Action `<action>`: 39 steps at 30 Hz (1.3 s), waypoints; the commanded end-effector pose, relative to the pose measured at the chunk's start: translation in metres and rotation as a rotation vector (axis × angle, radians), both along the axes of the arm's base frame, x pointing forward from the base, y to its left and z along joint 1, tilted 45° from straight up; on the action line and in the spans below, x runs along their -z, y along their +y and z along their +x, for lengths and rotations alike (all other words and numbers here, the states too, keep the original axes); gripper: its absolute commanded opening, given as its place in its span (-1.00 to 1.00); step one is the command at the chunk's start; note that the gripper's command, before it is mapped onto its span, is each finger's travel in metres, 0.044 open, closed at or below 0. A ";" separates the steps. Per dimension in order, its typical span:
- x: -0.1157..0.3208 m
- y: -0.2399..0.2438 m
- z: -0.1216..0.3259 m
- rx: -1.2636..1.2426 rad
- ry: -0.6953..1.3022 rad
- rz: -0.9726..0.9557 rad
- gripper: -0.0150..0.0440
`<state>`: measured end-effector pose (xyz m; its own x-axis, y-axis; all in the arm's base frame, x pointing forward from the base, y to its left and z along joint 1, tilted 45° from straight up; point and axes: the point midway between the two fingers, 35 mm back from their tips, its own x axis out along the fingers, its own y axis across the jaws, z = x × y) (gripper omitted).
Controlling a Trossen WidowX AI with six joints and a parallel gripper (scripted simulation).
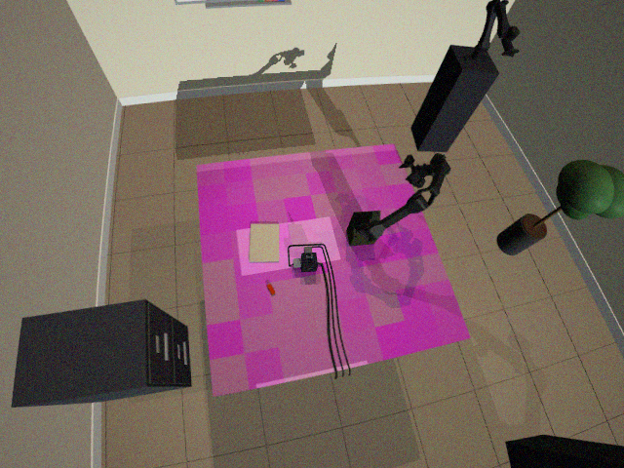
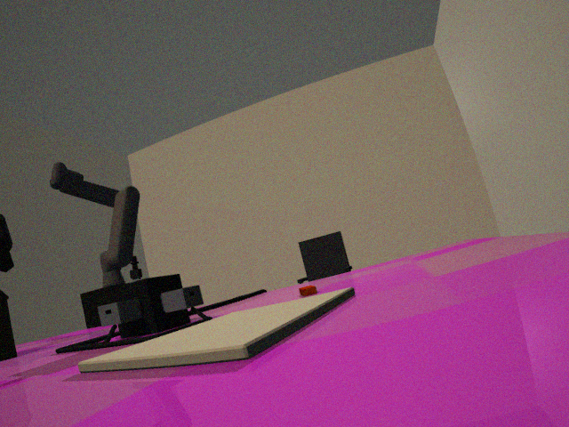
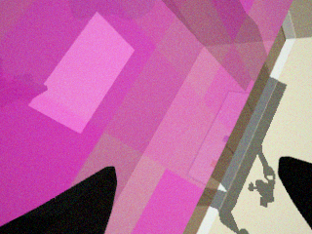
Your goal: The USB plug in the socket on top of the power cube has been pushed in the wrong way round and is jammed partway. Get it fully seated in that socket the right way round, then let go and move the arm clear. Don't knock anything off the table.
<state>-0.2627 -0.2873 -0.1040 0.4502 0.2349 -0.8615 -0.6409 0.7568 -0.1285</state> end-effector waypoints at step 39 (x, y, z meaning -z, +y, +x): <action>-0.159 0.143 0.564 -2.561 -1.145 -0.958 1.00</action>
<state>0.2871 -0.1867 0.0455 0.2396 0.5069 -0.8280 0.4785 -0.8037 -0.3536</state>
